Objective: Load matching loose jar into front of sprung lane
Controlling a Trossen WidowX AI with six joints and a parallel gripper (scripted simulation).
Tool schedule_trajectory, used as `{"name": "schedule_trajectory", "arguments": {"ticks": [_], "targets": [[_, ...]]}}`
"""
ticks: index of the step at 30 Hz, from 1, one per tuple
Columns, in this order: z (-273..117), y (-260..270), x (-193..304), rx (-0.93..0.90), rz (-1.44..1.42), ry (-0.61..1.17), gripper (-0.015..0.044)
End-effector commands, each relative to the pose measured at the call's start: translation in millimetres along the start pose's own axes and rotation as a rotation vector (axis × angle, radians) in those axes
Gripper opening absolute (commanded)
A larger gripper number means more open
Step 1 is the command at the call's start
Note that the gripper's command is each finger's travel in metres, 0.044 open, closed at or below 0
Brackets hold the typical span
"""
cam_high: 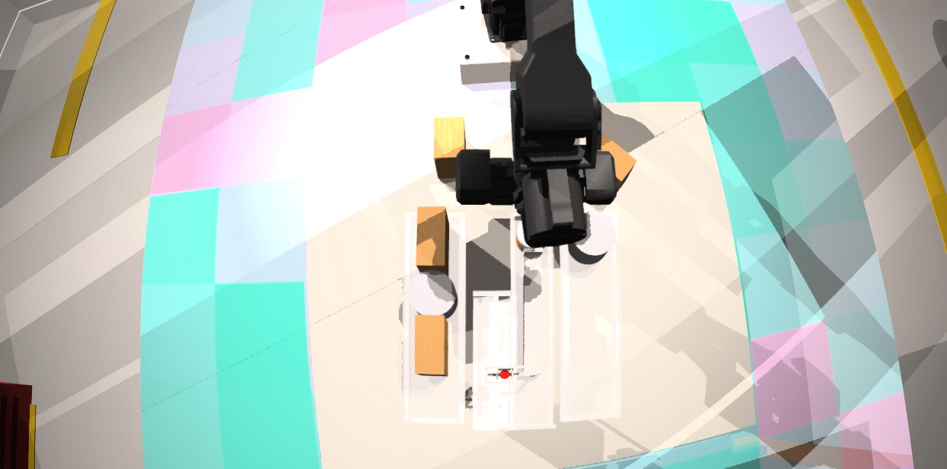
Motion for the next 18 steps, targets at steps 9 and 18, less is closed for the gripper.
{"name": "schedule_trajectory", "arguments": {"ticks": [9,18], "targets": [[-2.8,-2.5,-11.2,0.005,-0.004,-0.025,0.0000],[-3.2,-3.4,-15.0,0.006,-0.004,-0.026,0.0000]]}}
Point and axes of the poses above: the point midway between the two fingers, 35 mm back from their tips, its own z axis out along the fingers, its own y axis across the jaws, x = y × z, the point moved 4 cm from there along -z, back along the fingers, and after that the axes turned 14 degrees about -z, right-handed, at the moved point
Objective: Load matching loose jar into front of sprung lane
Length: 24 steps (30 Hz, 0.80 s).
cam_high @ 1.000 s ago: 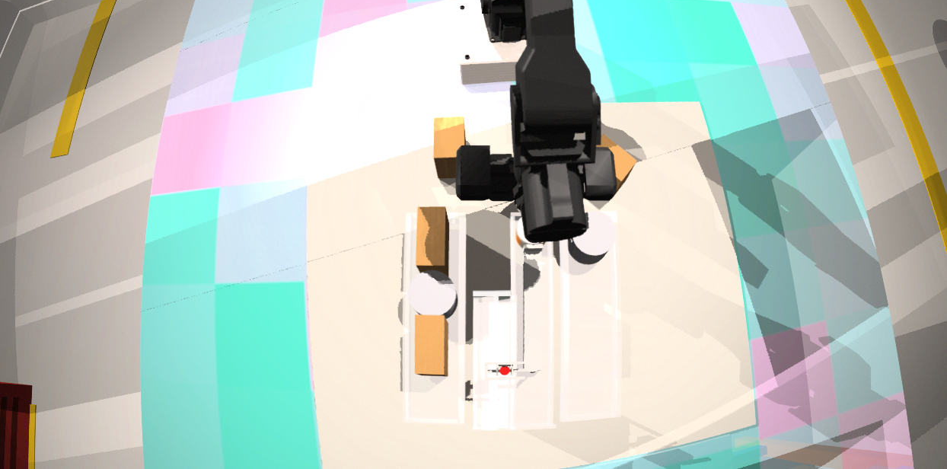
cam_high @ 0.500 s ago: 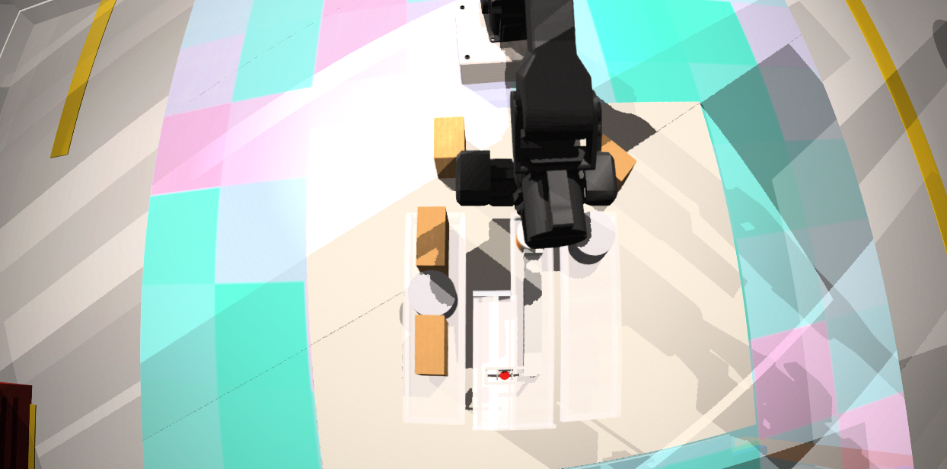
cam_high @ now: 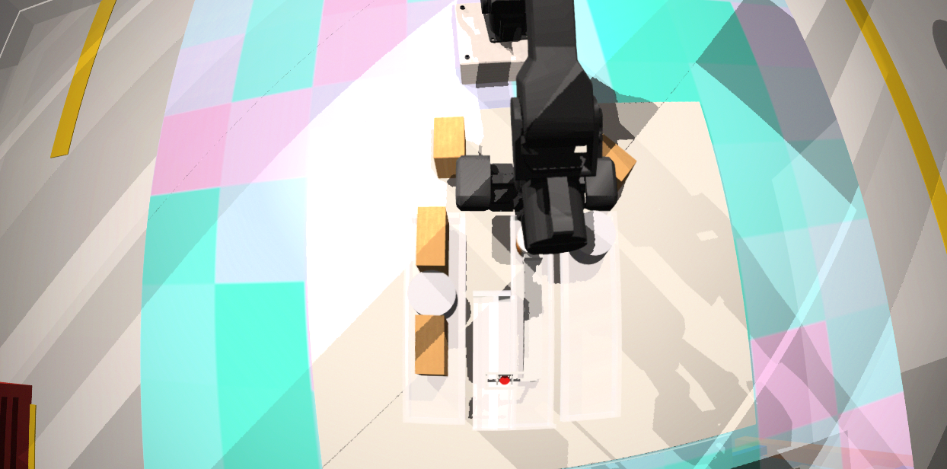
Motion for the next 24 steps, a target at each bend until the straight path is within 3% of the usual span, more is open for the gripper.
{"name": "schedule_trajectory", "arguments": {"ticks": [1,24], "targets": [[-2.9,-1.7,-8.0,0.006,-0.004,-0.026,0.0000],[-4.3,-4.1,-17.6,0.006,-0.004,-0.027,0.0000]]}}
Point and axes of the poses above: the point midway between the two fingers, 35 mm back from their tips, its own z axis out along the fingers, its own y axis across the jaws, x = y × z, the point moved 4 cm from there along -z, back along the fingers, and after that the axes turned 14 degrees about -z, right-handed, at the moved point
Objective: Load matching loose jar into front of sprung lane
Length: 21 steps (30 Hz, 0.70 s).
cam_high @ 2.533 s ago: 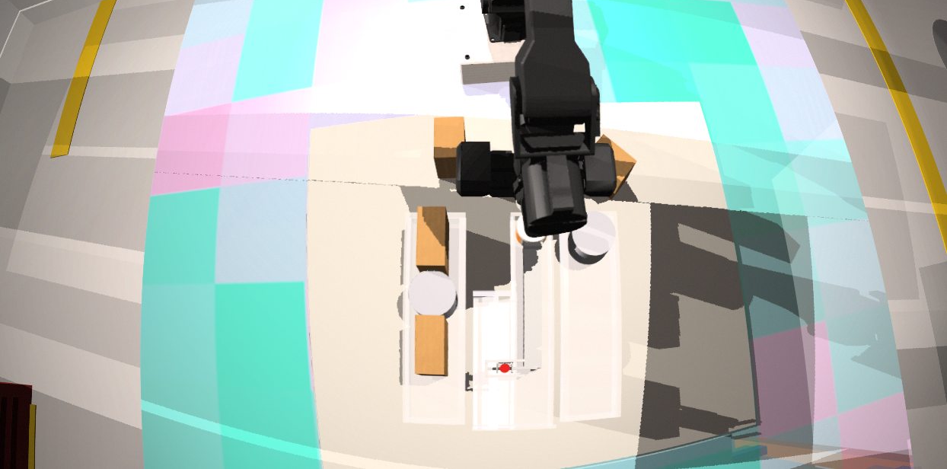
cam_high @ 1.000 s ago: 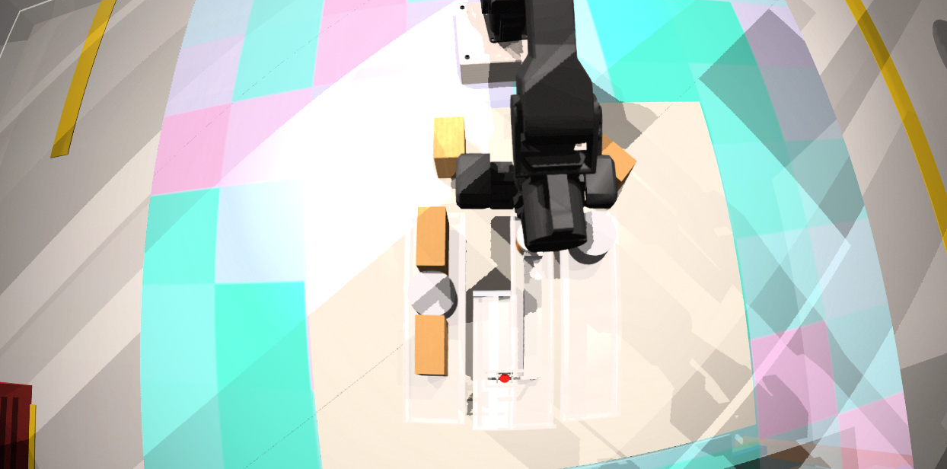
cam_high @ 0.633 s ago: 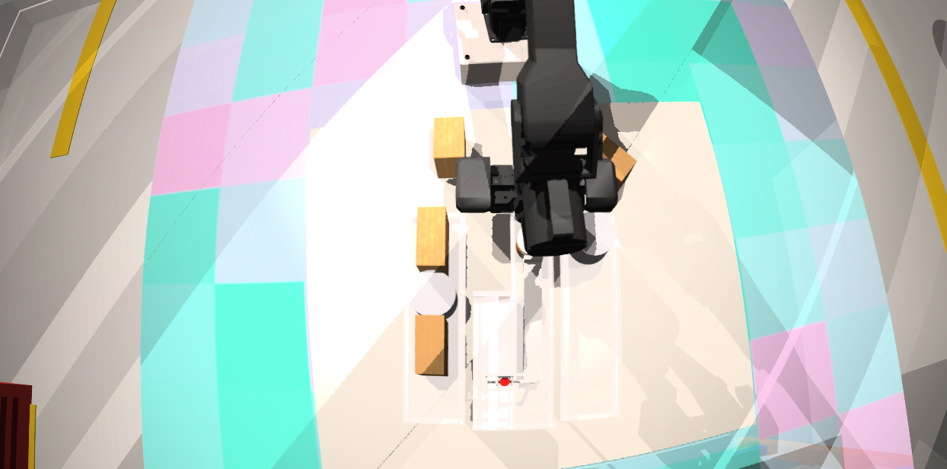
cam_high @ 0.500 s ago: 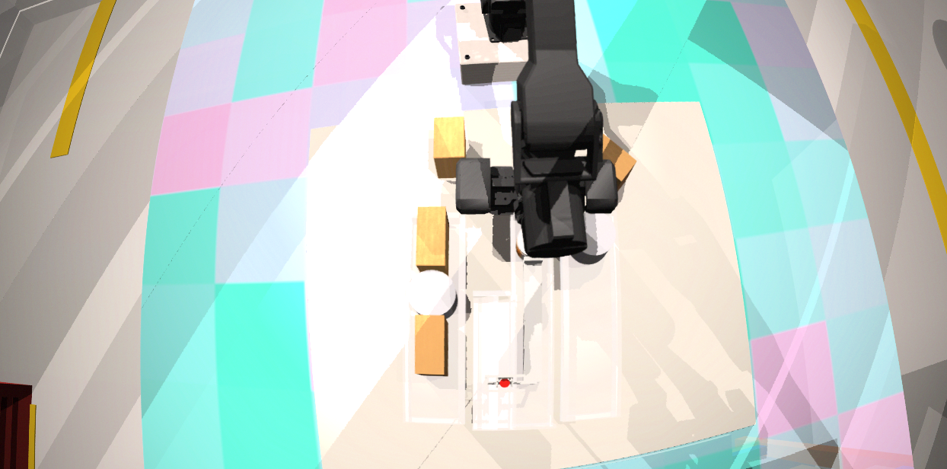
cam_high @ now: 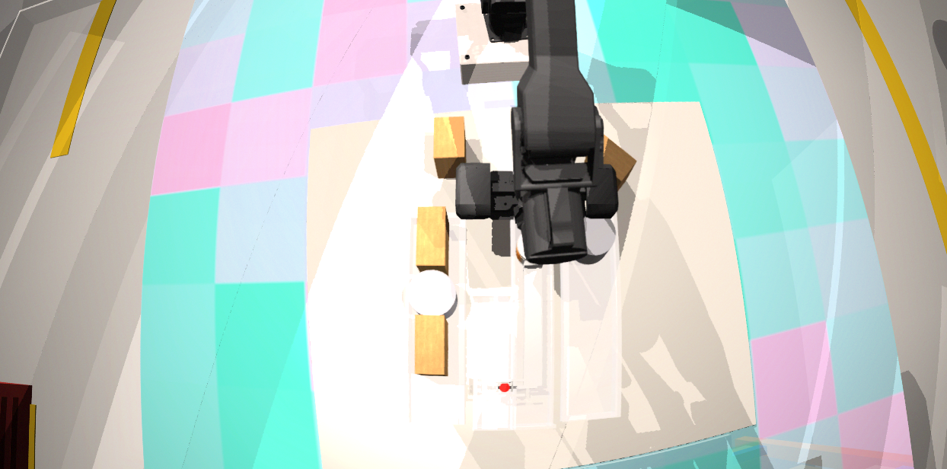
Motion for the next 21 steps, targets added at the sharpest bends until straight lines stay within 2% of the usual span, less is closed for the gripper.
{"name": "schedule_trajectory", "arguments": {"ticks": [1,21], "targets": [[-3.7,-1.8,-8.3,0.006,-0.004,-0.029,0.0000],[-5.6,-3.9,-16.6,0.006,-0.004,-0.029,0.0000]]}}
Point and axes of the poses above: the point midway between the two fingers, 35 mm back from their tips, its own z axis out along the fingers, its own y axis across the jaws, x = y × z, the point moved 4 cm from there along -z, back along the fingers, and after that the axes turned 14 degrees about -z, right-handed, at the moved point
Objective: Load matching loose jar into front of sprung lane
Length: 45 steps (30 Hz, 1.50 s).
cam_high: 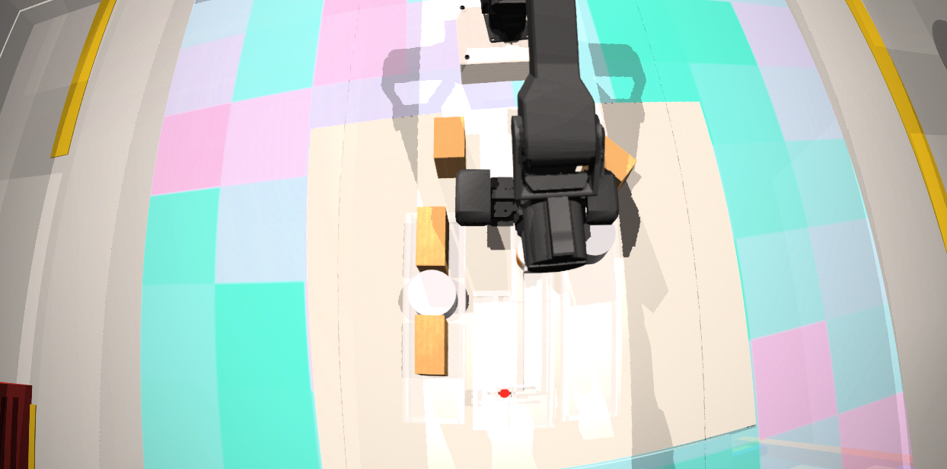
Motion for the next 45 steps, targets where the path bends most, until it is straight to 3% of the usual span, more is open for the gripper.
{"name": "schedule_trajectory", "arguments": {"ticks": [1,45], "targets": [[-4.7,-2.1,-9.1,0.007,-0.003,-0.032,0.0000],[-5.3,-3.8,-15.4,0.007,-0.003,-0.033,0.0000]]}}
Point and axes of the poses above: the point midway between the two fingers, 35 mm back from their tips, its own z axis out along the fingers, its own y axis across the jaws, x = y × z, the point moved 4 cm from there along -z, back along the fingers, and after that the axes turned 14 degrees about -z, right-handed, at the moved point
